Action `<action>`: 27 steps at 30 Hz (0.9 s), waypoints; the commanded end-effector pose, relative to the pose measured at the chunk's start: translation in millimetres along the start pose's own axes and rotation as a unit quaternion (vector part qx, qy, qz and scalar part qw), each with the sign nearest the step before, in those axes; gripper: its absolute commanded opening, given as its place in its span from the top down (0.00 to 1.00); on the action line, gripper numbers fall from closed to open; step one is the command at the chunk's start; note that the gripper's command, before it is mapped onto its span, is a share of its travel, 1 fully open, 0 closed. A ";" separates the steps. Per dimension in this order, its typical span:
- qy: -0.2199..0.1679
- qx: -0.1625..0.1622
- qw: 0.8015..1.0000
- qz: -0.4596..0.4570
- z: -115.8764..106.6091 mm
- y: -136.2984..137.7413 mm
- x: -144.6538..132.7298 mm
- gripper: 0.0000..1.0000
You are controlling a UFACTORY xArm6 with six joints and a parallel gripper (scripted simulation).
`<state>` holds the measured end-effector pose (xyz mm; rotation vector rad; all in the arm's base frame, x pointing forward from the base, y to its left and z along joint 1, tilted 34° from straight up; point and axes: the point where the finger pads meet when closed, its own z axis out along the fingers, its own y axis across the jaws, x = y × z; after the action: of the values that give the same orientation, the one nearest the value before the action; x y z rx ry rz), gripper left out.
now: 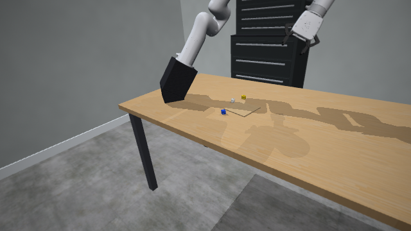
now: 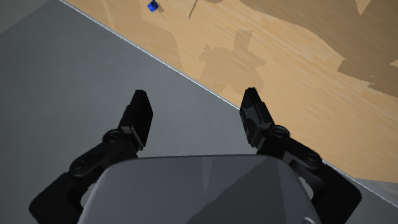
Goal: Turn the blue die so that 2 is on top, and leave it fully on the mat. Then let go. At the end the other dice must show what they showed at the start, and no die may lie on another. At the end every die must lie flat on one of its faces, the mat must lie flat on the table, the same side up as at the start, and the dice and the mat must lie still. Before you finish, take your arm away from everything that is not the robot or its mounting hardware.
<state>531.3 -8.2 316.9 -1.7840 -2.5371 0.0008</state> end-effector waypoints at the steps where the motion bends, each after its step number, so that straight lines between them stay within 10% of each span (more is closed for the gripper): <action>1: -0.001 -0.002 1.000 0.000 -2.0 0.2 -0.6 0.00; 19: 0.002 -0.003 1.000 0.004 -0.1 0.1 -0.7 0.00; 27: 0.083 -0.018 0.990 0.111 53.3 -4.4 -4.5 0.00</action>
<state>528.5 -10.0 288.2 -1.8824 -2.3771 -0.0790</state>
